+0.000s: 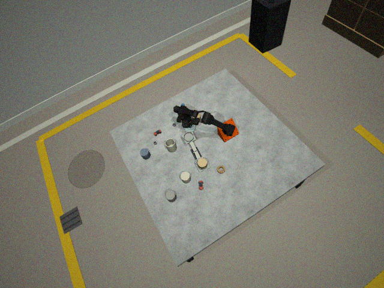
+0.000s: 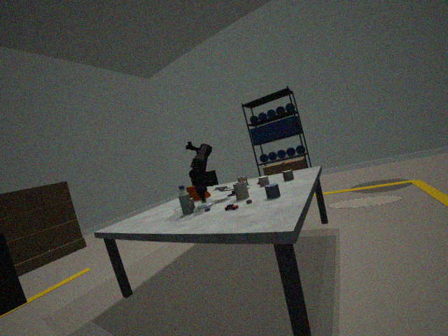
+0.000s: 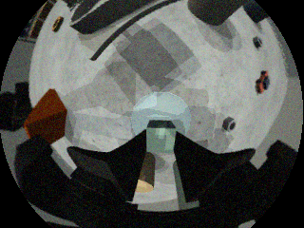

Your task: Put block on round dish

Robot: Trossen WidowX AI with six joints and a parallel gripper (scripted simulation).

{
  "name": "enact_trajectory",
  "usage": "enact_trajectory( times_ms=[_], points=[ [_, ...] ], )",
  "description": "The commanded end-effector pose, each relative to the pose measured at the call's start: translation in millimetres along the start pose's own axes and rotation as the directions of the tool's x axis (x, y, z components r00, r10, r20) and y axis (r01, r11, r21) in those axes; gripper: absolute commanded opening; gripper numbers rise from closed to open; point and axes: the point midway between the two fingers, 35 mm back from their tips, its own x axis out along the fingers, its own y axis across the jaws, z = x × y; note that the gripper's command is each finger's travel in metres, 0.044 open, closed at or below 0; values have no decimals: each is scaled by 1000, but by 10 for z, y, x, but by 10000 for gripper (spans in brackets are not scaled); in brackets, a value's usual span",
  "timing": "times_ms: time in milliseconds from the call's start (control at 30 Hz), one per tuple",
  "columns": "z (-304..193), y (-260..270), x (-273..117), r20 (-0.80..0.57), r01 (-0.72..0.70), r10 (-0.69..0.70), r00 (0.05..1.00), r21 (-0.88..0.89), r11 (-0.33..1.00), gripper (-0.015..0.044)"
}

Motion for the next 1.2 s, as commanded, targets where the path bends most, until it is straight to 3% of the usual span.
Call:
enact_trajectory(
  times_ms=[0, 467, 1000, 1167],
  points=[
    [3, -11, 18, 4, 12, -12, 1000, 3, 1000, 0],
    [6, -13, 213, 5, 12, -12, 1000, 2, 1000, 0],
    [3, -22, 135, 1, 11, -11, 1000, -2, 1000, 420],
    [-3, -7, -409, 3, 13, -13, 1000, 3, 1000, 440]
  ],
)
